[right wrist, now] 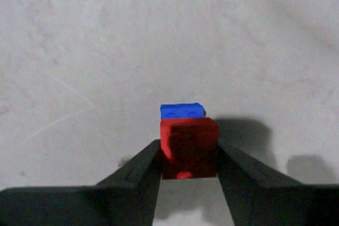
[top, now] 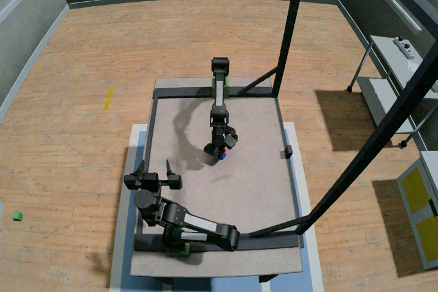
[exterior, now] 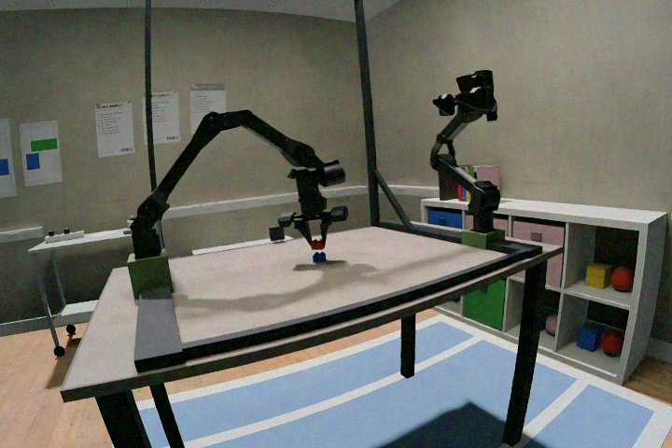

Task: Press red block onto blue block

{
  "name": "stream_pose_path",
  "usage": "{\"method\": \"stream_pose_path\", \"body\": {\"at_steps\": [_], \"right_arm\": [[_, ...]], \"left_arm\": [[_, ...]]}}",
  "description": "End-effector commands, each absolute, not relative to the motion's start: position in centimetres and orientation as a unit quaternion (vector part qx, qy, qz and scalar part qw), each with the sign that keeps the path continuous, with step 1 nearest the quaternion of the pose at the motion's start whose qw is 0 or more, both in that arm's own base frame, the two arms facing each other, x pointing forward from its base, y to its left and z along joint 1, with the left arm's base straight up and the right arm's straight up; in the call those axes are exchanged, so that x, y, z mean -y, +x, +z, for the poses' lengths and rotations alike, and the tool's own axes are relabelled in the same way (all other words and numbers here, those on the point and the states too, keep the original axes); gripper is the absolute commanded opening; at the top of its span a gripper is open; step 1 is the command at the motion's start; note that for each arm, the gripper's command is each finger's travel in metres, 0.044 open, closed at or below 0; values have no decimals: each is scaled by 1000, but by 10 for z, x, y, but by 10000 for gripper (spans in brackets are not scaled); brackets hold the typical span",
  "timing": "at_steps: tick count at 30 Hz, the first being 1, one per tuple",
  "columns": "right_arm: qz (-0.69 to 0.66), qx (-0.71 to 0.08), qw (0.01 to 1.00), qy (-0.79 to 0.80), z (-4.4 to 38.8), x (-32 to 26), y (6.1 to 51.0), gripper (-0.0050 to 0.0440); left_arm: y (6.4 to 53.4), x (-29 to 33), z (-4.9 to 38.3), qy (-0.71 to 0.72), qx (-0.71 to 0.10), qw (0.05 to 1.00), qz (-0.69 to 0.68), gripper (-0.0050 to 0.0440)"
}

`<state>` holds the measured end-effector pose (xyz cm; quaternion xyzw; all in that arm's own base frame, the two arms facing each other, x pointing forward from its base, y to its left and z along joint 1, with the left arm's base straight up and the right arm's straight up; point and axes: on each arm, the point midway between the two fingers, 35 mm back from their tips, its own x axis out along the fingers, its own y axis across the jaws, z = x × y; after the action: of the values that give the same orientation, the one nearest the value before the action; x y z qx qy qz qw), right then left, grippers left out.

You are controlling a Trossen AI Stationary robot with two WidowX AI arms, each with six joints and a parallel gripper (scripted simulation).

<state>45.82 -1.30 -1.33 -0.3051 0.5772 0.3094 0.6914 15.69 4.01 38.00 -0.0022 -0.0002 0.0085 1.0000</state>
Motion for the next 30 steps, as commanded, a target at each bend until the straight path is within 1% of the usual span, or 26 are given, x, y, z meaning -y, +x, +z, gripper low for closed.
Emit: {"method": "stream_pose_path", "body": {"at_steps": [1,30], "right_arm": [[308,-563,700,-313,0,10,465,-50],[313,-557,700,-318,2,8,467,-50]], "left_arm": [[157,-42,381,0,0,1000,7,400],[157,-42,381,0,0,1000,7,400]]}}
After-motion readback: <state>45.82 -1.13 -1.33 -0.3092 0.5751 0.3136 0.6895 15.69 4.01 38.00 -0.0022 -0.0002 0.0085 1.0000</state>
